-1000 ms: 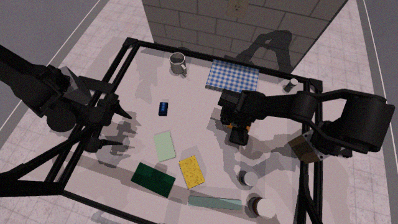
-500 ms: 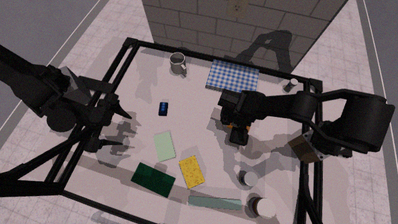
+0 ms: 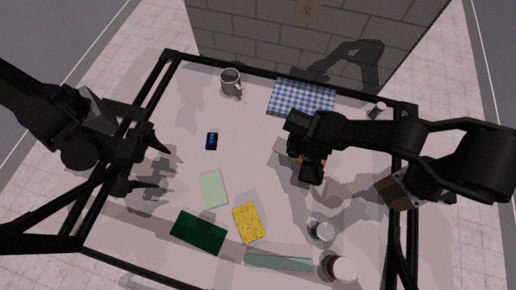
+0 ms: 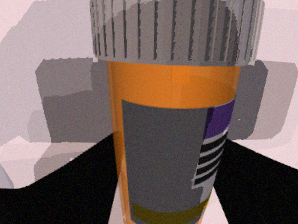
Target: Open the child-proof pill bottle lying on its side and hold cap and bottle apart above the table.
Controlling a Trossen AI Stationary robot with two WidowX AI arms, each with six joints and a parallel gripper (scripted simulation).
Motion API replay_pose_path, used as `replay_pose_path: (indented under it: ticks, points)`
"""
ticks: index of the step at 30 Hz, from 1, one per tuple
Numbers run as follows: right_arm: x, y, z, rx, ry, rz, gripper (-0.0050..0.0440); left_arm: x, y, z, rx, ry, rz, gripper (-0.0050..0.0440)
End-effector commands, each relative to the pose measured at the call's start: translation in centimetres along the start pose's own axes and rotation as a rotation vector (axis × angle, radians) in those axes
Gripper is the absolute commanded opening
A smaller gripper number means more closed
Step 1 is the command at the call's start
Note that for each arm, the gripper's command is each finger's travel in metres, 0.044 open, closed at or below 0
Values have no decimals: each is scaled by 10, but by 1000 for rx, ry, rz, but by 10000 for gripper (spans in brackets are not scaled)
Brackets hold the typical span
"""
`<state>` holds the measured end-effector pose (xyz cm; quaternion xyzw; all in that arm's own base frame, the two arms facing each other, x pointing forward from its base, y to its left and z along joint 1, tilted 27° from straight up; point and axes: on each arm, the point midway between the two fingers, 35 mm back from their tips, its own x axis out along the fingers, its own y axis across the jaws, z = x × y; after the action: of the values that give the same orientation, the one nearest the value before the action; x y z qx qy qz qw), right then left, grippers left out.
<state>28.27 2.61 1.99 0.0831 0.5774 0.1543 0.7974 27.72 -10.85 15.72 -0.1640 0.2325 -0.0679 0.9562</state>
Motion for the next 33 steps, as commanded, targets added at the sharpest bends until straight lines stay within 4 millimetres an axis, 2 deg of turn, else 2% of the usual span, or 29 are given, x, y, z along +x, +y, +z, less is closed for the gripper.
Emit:
replay_pose_path:
  ticks: [1, 15, 17, 25, 33]
  points:
    - [-10, 0, 4, -9, -8, 2, 0, 0, 0, 0, 0, 0, 0, 440]
    - [-65, 1, 1, -9, -9, 3, 0, 0, 0, 0, 0, 0, 0, 440]
    - [-65, 1, 1, -9, -9, 3, 0, 0, 0, 0, 0, 0, 0, 440]
    - [-95, 4, -4, -9, -10, 4, 0, 0, 0, 0, 0, 0, 0, 440]
    - [-97, 11, -2, -8, -10, 4, 0, 0, 0, 0, 0, 0, 0, 440]
